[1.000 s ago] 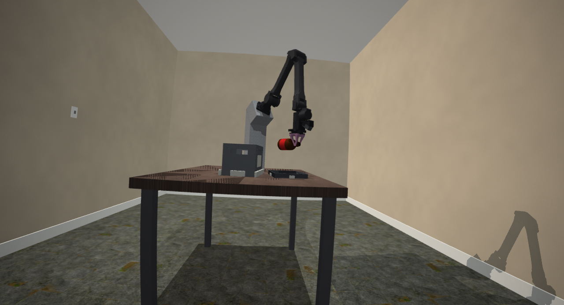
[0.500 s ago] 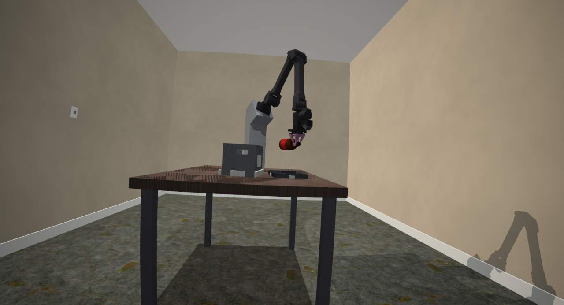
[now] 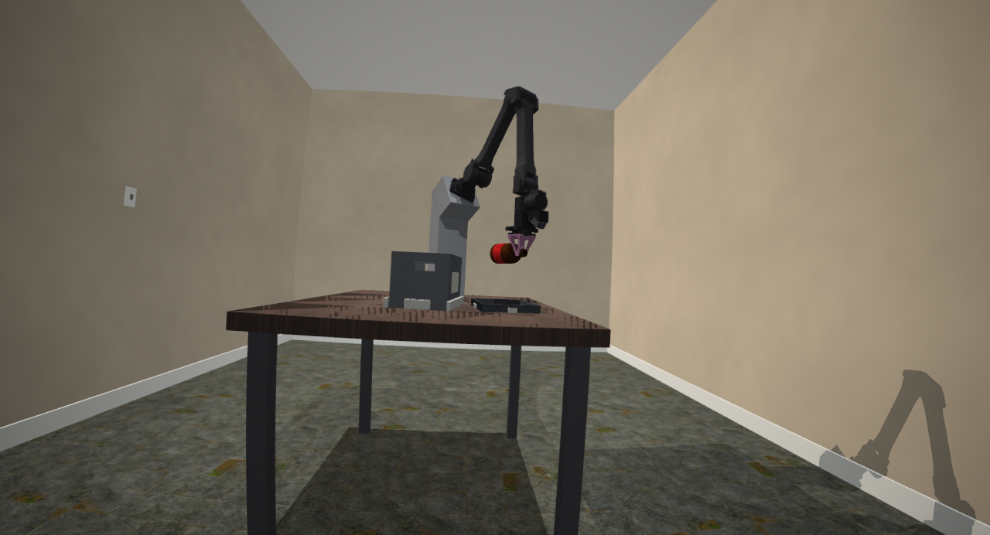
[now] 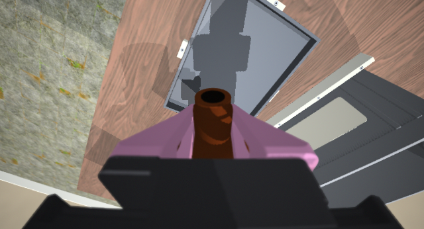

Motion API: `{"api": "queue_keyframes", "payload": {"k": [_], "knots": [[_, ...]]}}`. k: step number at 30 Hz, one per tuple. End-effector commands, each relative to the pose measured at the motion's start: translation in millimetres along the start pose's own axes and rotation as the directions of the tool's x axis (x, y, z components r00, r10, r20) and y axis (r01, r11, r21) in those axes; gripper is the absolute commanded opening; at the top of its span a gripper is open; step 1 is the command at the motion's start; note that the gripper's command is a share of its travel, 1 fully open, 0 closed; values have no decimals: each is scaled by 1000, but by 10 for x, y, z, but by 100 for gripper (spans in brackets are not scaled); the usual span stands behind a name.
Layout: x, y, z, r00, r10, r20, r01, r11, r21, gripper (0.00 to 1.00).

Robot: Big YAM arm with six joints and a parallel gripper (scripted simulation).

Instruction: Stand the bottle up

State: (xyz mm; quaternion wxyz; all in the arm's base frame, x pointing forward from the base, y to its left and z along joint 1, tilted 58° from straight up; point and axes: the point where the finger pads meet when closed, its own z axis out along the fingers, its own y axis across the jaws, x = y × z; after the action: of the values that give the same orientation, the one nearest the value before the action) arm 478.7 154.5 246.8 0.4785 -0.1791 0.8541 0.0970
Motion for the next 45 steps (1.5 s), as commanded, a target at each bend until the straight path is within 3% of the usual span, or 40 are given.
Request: {"api": "queue_keyframes", "payload": {"k": [1,26,45], "knots": [[-15,-57,-115,1000,20,11,-20,1000,13,0],[-15,-57,-115,999,35,11,-35,999,13,0],[-16,-55,-114,967,256,13,-256,967,10,0]]}}
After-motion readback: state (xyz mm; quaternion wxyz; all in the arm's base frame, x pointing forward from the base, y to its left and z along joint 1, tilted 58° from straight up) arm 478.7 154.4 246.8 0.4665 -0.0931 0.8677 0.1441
